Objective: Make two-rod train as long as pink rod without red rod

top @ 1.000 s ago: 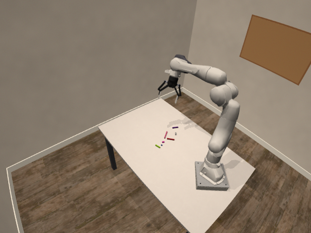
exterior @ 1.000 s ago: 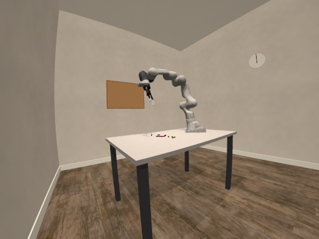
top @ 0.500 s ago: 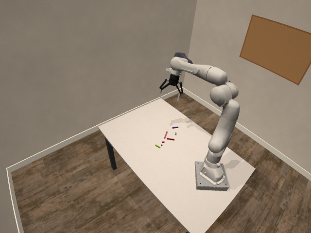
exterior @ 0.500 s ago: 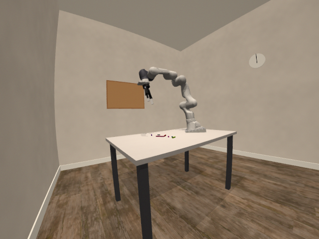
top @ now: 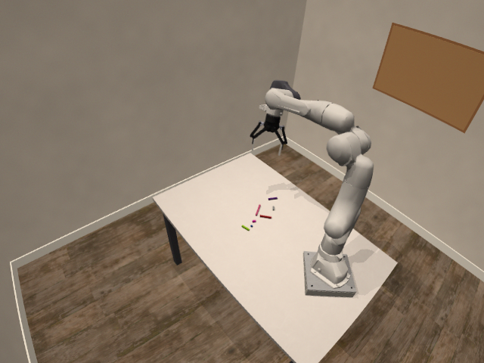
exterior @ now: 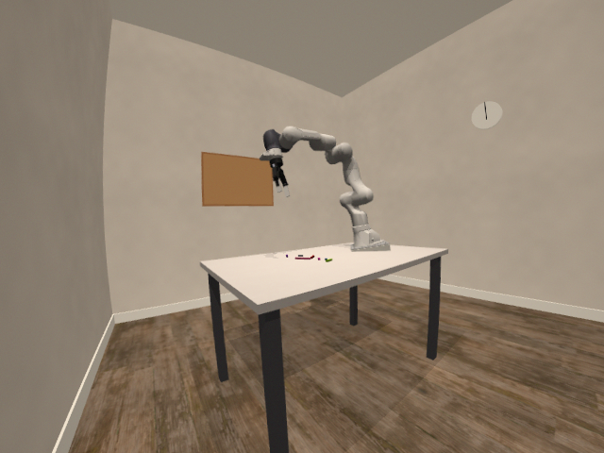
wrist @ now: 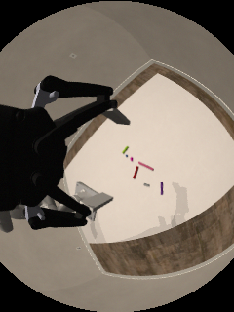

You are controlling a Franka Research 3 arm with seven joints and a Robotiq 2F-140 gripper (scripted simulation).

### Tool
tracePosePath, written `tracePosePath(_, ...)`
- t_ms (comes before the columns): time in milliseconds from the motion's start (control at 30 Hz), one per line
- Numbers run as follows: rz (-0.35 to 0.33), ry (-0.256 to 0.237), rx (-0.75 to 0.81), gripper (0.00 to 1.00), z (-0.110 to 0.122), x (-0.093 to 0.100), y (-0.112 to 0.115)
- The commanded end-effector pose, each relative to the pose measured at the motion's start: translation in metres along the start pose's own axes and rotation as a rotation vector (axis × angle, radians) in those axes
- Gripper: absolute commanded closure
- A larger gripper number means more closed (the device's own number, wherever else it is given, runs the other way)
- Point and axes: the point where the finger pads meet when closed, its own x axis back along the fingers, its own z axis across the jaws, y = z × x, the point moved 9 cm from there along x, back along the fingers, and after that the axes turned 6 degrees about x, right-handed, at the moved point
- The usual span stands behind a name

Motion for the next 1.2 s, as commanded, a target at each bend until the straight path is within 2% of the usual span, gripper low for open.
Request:
tracePosePath(0,0.0,0.005,-0.02,0.0,-0.001,0.0,0.0)
tracePosePath(233,0.0,0.005,-0.02,0.0,-0.001,0.0,0.0)
tracePosePath(267,0.094,0.076,-0.094,0.0,0.013,0.018,-0.012)
tracePosePath(1000,0.094,0.076,-0.094,0.0,0.013,0.018,-0.012)
tracePosePath(1033,0.098,0.077,-0.088,0.0,0.002,-0.003,-0.004)
tracePosePath(1167,0.098,0.077,-0.088,0.0,0.002,-0.003,-0.004)
